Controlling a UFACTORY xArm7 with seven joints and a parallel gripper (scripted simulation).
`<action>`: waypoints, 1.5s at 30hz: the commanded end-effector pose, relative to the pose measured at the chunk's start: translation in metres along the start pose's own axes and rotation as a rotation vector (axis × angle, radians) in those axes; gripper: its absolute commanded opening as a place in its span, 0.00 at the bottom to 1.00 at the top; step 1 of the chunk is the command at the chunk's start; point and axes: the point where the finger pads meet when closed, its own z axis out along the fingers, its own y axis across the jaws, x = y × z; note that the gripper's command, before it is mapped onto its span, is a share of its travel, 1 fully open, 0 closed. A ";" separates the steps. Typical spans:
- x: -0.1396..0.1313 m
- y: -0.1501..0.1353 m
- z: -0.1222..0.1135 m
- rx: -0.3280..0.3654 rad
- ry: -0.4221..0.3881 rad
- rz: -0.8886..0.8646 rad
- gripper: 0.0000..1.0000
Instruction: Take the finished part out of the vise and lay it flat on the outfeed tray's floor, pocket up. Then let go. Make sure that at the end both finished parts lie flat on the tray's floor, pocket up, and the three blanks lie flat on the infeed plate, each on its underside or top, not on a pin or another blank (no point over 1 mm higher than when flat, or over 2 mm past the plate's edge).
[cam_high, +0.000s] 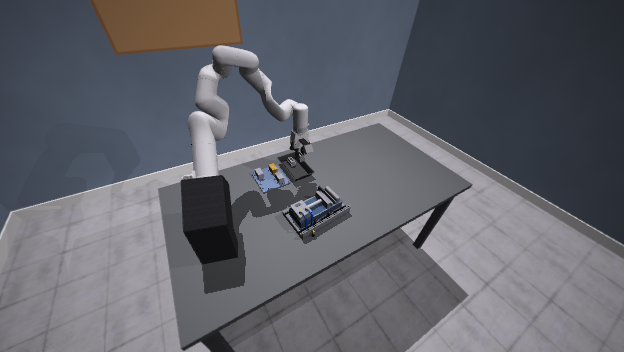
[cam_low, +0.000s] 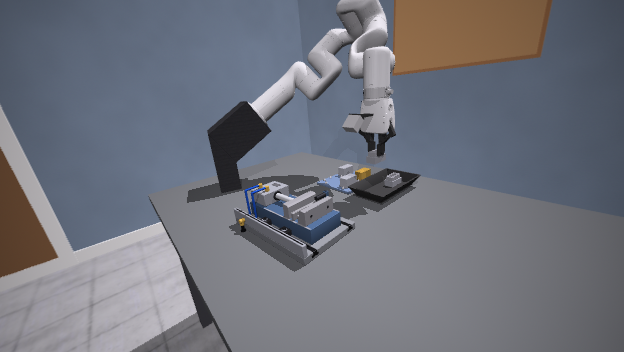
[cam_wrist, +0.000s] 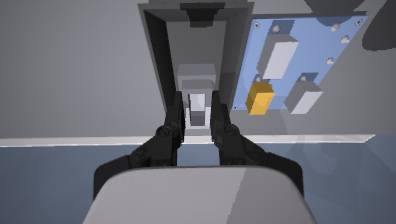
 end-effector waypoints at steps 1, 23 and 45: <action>-0.002 0.000 -0.002 0.005 0.005 0.003 0.00; -0.002 0.000 -0.001 0.005 0.005 0.003 0.00; -0.002 0.000 0.018 0.005 0.005 0.004 0.00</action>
